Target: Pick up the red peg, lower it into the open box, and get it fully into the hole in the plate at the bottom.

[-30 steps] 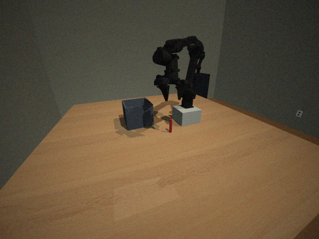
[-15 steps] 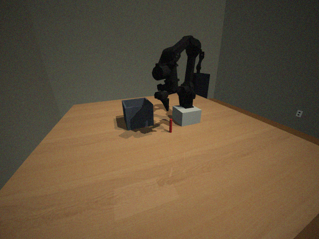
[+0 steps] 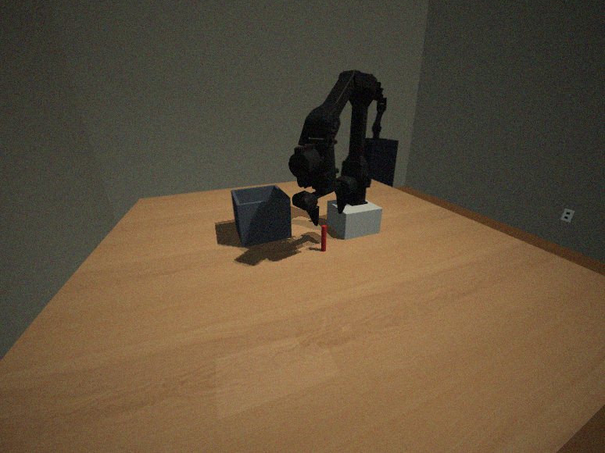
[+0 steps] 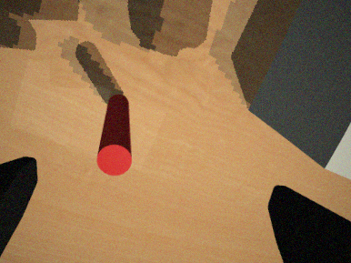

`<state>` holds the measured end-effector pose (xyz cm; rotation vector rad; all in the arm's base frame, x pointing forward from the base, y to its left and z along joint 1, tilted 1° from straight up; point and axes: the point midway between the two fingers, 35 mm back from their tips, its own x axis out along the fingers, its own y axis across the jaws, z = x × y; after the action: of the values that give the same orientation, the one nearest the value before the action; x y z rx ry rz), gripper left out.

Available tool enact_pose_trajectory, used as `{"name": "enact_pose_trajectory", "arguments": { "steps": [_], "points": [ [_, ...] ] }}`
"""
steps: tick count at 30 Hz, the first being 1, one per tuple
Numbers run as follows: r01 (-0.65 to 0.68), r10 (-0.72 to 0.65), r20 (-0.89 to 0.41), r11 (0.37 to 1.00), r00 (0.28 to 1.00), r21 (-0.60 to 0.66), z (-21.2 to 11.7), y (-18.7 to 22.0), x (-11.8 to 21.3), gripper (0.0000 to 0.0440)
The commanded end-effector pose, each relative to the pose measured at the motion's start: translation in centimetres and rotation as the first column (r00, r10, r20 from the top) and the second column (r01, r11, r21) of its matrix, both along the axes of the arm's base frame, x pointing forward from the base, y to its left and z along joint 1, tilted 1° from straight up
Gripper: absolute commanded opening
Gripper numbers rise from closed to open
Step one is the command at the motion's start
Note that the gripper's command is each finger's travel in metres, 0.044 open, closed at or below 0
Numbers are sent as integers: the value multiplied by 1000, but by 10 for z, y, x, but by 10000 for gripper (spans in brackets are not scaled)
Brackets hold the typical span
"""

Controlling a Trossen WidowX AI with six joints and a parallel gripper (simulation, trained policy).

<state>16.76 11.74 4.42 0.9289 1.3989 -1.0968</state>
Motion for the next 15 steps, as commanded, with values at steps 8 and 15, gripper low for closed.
{"name": "enact_pose_trajectory", "arguments": {
  "steps": [8,15],
  "points": [
    [21,-20,15,998,1000,-52,-36,-8,1,421],
    [39,-37,32,997,999,-66,-55,-10,2,385]
  ]
}}
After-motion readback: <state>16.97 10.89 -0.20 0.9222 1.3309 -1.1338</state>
